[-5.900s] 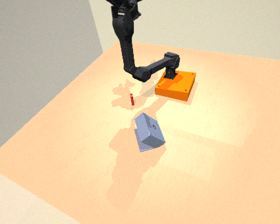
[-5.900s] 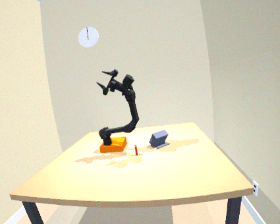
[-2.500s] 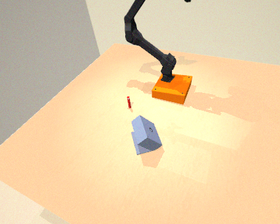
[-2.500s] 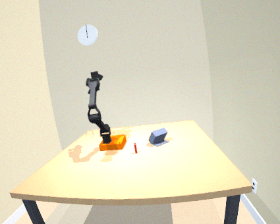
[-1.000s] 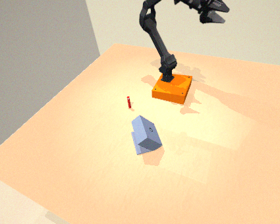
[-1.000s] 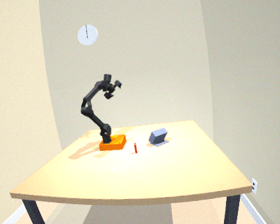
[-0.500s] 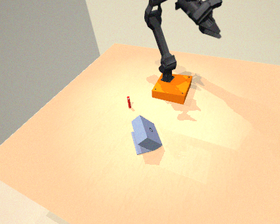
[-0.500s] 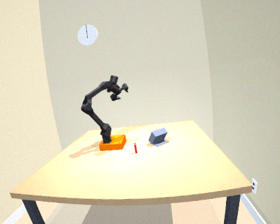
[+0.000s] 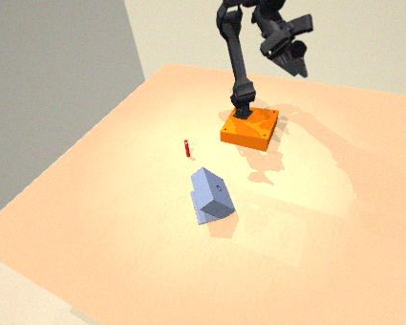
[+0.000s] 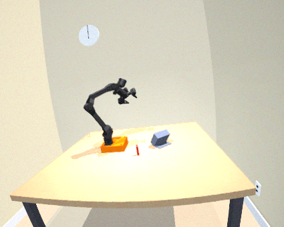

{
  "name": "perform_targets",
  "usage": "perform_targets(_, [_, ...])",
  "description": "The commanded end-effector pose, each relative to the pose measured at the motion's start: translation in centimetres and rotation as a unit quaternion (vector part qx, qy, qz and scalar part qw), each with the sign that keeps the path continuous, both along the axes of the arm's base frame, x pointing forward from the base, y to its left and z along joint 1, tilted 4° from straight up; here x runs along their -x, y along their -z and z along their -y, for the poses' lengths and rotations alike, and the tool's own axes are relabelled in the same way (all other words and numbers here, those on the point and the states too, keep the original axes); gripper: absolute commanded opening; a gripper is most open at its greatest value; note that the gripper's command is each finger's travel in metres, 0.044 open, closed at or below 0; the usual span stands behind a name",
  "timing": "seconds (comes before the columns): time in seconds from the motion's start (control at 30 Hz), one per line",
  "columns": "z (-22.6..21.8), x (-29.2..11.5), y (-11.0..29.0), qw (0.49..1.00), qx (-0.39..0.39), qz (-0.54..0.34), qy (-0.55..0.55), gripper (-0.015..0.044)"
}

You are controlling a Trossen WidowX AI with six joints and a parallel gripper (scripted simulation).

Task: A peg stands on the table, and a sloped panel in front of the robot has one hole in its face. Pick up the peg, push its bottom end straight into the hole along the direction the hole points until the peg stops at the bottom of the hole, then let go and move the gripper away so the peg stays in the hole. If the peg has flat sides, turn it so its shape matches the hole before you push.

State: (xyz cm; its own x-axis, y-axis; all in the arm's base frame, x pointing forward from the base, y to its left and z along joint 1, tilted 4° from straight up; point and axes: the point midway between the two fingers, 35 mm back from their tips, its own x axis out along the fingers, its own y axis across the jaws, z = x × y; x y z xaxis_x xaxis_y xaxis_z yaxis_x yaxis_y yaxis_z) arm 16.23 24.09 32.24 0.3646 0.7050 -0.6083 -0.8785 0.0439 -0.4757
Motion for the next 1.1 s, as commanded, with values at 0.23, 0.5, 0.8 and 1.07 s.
perform_targets(0.23, [1.9,-4.0,2.5,0.996,0.038,-0.024,0.075,0.0440])
perform_targets(0.5, [3.8,-6.7,4.5,0.987,0.057,-0.056,0.140,0.0440])
perform_targets(0.8, [6.3,-9.4,6.6,0.970,0.070,-0.097,0.214,0.0440])
perform_targets(1.07, [9.0,-11.5,8.7,0.947,0.086,-0.132,0.281,0.0440])
